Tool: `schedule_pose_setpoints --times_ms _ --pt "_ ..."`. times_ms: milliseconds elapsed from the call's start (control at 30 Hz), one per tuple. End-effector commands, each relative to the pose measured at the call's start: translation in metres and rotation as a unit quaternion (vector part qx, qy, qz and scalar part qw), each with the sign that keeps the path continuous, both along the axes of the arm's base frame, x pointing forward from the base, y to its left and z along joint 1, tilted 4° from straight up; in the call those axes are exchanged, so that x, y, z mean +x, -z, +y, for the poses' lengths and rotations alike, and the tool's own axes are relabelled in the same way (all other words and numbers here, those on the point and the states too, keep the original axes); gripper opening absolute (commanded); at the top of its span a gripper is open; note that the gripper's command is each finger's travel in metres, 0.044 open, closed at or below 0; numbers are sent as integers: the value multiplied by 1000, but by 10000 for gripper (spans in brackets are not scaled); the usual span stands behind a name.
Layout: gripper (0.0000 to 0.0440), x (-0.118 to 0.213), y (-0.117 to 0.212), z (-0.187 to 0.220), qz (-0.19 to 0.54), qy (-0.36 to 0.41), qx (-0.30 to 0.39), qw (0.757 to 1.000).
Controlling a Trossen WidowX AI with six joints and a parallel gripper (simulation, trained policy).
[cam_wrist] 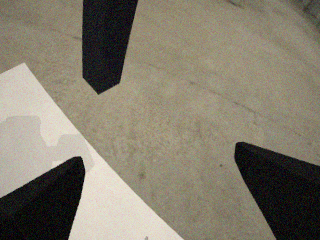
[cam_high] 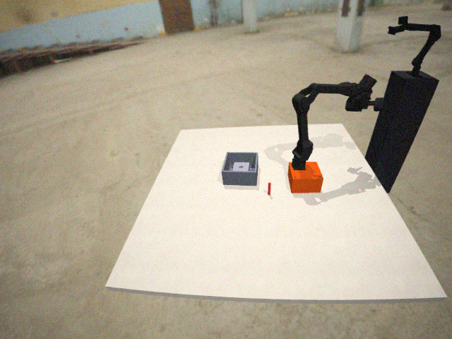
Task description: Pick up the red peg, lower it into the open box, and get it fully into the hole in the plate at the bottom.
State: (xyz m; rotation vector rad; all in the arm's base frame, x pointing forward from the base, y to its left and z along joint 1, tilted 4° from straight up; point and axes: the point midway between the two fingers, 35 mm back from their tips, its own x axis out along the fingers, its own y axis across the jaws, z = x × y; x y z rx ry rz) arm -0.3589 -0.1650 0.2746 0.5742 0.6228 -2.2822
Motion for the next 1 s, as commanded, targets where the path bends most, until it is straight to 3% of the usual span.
schedule_pose_setpoints --times_ms 0,167,500,967 --pt "413 2 2 -3 -2 -5 3 1000" --pt "439 29 21 -39 -37 -48 20 998" --pt "440 116 70 -112 -138 -112 67 982" --pt "440 250 111 -157 -200 -179 158 950"
